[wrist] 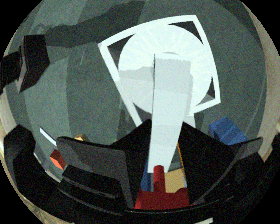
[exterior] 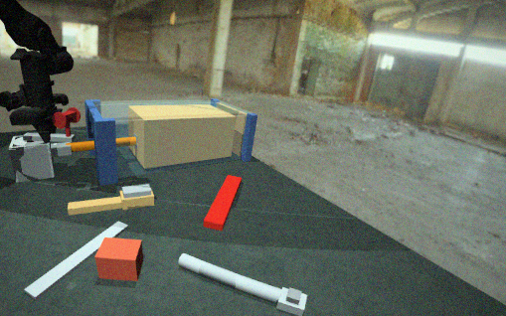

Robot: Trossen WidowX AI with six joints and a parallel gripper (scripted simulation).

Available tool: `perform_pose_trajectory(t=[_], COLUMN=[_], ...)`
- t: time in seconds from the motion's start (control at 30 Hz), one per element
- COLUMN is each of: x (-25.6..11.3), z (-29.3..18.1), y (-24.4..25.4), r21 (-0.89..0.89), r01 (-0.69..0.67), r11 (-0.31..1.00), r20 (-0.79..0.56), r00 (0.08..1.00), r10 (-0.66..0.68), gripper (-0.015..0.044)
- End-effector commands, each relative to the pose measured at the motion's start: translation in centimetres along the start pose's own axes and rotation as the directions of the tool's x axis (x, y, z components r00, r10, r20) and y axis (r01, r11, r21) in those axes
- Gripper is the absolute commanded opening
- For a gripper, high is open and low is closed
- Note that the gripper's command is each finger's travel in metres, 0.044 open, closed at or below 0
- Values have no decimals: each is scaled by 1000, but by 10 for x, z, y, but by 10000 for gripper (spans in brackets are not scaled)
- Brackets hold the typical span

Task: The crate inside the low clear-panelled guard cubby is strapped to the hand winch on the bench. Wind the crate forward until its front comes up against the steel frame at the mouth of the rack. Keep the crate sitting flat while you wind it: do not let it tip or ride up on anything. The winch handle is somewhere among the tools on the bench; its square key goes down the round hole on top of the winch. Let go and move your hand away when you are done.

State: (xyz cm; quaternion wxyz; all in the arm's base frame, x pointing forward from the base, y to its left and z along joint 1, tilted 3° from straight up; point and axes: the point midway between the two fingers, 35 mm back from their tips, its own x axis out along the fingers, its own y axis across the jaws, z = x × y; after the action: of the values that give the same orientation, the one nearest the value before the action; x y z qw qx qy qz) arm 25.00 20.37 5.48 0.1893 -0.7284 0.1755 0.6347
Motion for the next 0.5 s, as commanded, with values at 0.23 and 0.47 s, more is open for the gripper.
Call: perform_pose_trajectory(t=[0.23, 0.47], x=[4, 4], z=[0, 0], y=[0, 2], r21=[26, 65], r01=[-2, -5], r11=[1000, 998], r20=[1, 0], r00=[1000, 1000], r10=[2, 5], gripper=[0, 0])
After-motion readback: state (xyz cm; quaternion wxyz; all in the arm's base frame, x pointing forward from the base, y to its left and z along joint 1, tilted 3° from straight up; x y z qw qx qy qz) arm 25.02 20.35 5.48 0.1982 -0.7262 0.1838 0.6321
